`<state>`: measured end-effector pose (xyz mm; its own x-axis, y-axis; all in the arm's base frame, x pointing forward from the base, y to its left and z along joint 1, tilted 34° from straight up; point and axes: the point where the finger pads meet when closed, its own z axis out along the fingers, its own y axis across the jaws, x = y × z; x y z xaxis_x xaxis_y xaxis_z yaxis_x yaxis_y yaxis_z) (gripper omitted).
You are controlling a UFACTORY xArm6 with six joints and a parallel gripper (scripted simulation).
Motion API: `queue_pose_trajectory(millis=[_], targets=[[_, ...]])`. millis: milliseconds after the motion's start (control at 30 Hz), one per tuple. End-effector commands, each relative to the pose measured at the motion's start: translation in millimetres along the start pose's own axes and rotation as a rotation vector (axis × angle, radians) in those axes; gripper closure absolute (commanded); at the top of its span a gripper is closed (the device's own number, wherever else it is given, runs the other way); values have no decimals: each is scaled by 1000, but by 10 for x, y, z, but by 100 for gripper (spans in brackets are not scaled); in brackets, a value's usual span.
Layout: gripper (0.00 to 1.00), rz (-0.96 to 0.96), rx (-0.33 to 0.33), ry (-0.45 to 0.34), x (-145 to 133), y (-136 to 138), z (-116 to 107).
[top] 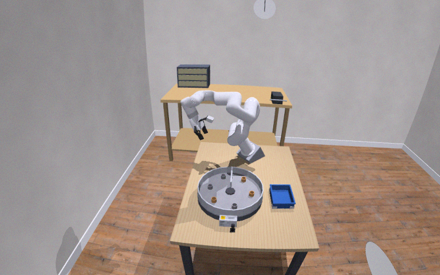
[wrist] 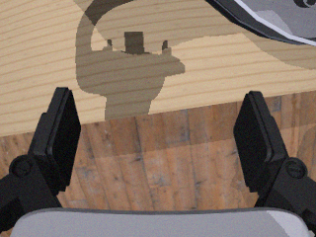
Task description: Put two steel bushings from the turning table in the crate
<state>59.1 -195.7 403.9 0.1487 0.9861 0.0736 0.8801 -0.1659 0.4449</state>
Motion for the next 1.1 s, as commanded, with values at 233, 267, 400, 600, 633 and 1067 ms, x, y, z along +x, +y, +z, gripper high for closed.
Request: queue_pose_trajectory(millis=[233,267,400,600,633,1067], targets=[[0,-346,135,51,117,24,287],[0,-376,146,56,126,26,309],[0,-499,185,74,160,31,395],[0,-674,238,97,201,42,508],[0,-695,244,100,206,44,521],[0,-1071,346,144,276,93,732]])
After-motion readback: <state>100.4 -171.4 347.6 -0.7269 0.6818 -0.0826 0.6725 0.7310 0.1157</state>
